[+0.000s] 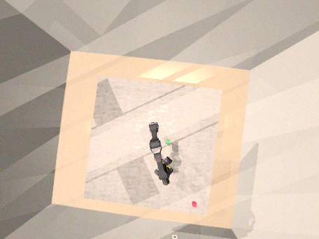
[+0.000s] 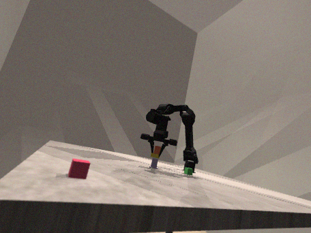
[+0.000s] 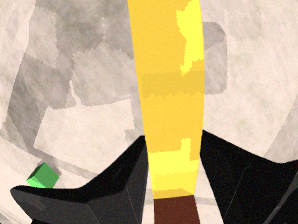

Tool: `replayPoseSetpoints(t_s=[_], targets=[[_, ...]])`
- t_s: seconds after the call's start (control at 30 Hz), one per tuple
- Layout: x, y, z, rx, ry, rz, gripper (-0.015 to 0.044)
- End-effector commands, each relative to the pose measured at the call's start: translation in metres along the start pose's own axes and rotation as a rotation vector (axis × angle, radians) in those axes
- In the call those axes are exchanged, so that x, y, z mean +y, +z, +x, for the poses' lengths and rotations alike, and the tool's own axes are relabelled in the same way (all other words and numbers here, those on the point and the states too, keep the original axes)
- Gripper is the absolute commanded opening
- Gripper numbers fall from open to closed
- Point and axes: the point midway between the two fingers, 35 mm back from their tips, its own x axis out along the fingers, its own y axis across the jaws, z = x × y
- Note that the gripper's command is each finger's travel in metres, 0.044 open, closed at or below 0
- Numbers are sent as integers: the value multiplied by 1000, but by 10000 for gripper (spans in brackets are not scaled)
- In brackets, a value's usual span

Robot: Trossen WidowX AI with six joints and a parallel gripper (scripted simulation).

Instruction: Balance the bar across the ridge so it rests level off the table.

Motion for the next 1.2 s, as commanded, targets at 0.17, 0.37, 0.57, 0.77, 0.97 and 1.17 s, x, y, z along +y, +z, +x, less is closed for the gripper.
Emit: replayPoseSetpoints(t_s=[0.17,0.37,0.57,0.77,0.97,1.17], targets=[[0,1,1,-4,0,-4,0],[0,1,1,-4,0,-4,0],[0,1,2,-4,0,-4,0],[0,1,2,-4,0,-4,0],[0,1,3,-4,0,-4,0],[0,0,3,-4,0,-4,0]])
